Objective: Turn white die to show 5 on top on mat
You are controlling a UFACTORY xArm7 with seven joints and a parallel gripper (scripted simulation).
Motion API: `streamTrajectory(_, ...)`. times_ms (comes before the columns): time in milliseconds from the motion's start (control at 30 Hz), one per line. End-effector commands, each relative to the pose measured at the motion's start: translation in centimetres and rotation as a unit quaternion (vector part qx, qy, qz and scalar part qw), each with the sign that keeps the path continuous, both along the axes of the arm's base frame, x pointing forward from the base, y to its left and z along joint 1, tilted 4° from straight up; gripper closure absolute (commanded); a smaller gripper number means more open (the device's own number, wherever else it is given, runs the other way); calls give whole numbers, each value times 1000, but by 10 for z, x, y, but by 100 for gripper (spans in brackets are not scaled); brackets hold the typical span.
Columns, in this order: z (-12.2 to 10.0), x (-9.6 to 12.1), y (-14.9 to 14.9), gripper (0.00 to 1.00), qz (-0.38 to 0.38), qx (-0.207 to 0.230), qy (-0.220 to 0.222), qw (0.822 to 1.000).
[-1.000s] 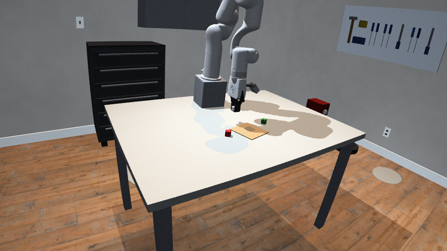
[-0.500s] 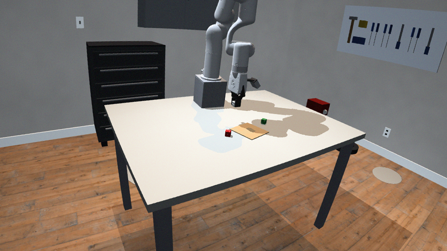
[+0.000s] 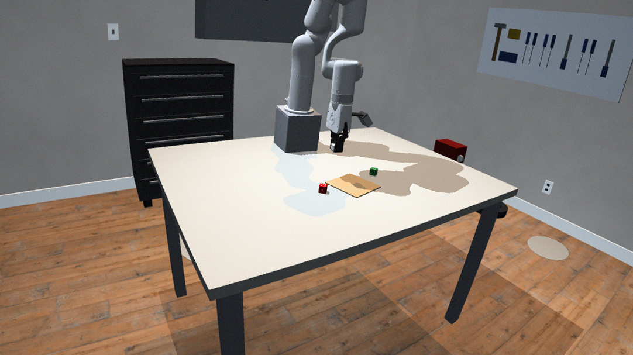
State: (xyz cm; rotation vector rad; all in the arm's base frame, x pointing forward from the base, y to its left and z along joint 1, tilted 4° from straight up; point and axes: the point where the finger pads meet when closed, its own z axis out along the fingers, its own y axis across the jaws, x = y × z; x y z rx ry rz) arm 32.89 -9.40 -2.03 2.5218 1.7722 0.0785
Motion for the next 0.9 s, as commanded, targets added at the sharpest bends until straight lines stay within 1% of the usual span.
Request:
streamTrajectory(0, -1, 14, -1, 79, -68, 3, 3, 998)
streamTrajectory(33, -1, 19, 0, 79, -95, 5, 3, 995)
streamTrajectory(133, -1, 29, 0, 79, -143, 9, 2, 990)
streamTrajectory(167, -1, 36, 1, 79, -174, 11, 2, 985)
streamTrajectory(200, -1, 38, 1, 79, -183, 11, 1, 983)
streamTrajectory(233, -1, 45, 1, 79, -214, 13, 1, 977)
streamTrajectory(267, -1, 47, 2, 79, -223, 14, 0, 975)
streamTrajectory(300, -1, 54, 3, 79, -252, 16, 0, 968)
streamTrajectory(333, -1, 56, 3, 79, -262, 17, -1, 965)
streamTrajectory(367, -1, 63, 4, 79, -290, 19, -2, 957)
streamTrajectory(400, -1, 65, 4, 79, -298, 20, -2, 954)
streamTrajectory(433, -1, 72, 6, 79, -327, 22, -3, 945)
streamTrajectory(533, -1, 73, 6, 79, -331, 22, -3, 944)
streamTrajectory(633, -1, 91, 11, 79, -402, 28, -6, 915)
streamTrajectory(700, -1, 97, 13, 79, -425, 30, -7, 905)
streamTrajectory(767, -1, 99, 13, 79, -432, 31, -8, 901)
streamTrajectory(867, -1, 100, 13, 79, -433, 31, -8, 901)
